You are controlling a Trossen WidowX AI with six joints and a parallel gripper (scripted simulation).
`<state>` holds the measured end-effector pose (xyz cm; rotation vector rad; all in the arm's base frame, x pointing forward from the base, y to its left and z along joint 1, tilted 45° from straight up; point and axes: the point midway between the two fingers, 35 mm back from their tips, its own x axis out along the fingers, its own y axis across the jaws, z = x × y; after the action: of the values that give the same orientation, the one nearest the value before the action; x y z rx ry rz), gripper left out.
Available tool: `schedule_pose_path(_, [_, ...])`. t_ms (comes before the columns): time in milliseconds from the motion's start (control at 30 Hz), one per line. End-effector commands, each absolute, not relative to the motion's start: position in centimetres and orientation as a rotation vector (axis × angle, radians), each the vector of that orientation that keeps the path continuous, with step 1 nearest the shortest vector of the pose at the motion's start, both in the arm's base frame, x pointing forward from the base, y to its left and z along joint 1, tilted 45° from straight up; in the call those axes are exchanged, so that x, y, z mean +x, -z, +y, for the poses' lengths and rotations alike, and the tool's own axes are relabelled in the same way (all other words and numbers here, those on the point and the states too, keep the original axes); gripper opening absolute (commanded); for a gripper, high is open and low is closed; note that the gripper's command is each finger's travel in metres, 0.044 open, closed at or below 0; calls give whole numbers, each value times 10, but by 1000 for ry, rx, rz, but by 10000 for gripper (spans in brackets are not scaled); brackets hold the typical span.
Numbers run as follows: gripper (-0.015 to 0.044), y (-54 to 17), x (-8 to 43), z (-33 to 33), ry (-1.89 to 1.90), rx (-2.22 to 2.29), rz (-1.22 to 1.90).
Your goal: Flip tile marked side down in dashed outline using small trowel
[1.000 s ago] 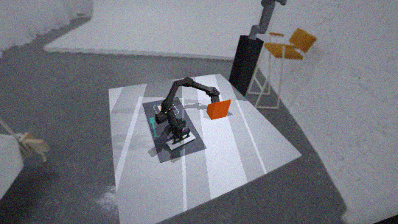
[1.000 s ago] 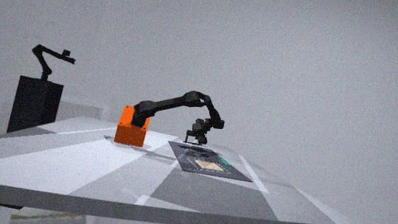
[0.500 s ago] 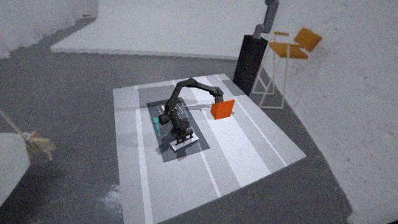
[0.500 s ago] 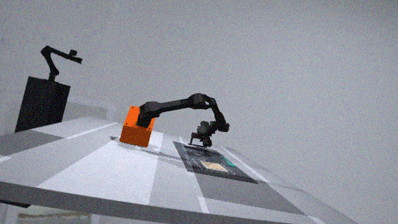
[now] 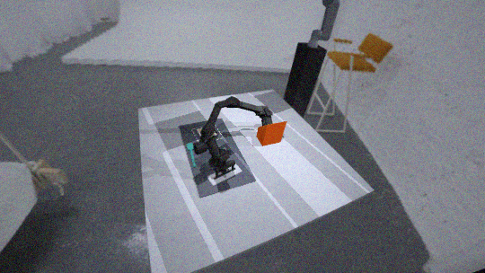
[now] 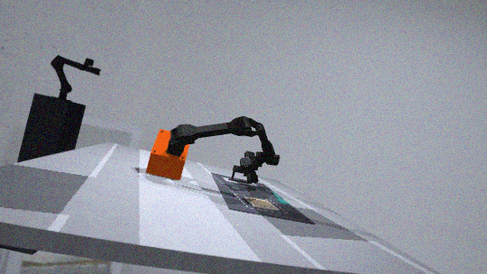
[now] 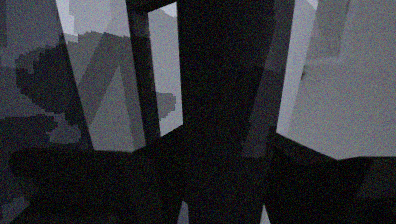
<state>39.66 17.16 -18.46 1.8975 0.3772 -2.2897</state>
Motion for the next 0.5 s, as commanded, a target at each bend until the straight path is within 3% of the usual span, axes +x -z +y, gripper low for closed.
schedule_pose_path(0, [79, 185, 397, 173, 2278, 1900, 393])
schedule_pose_path(267, [289, 185, 397, 173, 2278, 1900, 393])
schedule_pose_path(467, [300, 185, 397, 173, 2278, 1900, 393])
